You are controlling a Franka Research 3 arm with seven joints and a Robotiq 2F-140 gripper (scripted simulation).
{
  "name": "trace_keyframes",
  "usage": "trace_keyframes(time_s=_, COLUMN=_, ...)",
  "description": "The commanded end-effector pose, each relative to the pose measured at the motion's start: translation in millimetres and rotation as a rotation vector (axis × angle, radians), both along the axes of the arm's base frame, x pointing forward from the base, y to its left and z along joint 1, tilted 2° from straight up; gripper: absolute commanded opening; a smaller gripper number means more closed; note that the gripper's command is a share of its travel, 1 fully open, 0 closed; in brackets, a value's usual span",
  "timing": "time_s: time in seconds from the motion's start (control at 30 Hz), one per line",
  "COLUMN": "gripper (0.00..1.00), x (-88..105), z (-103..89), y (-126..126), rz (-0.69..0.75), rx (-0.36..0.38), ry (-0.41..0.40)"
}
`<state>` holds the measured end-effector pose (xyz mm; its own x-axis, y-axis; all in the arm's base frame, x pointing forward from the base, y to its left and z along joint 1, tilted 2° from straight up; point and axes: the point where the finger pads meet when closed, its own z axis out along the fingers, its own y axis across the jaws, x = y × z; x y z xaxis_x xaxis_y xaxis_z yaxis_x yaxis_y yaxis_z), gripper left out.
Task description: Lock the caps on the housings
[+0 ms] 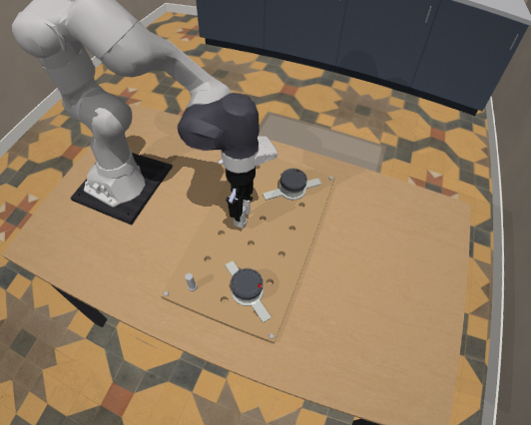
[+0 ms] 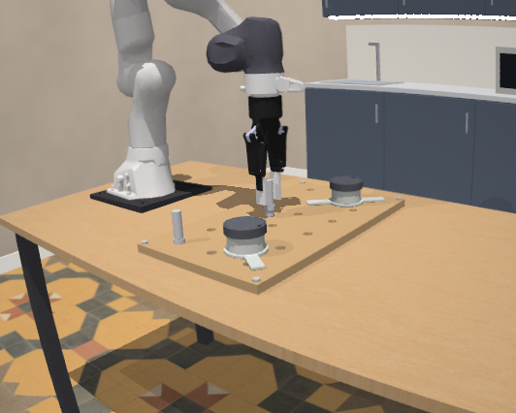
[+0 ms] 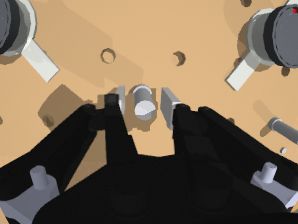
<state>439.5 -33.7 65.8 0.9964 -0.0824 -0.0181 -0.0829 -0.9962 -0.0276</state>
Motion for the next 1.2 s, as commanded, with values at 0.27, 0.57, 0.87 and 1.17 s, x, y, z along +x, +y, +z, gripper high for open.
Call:
trace_keyframes(time_s=0.27, gripper=0.1, x=0.3, z=-0.1, y=0.4, rz=0.005, rx=0.001, ry=-0.002)
trace_keyframes(time_s=0.57, gripper=0.1, x=0.3, z=-0.1, y=0.4, rz=0.005, rx=0.001, ry=-0.002)
trace_keyframes(time_s=0.87, gripper=0.1, x=0.3, z=-0.1, y=0.4, rz=0.005, rx=0.001, ry=-0.002)
trace_keyframes(time_s=1.17, gripper=0.1, x=0.3, z=-0.1, y=0.4, rz=0.005, rx=0.001, ry=-0.002)
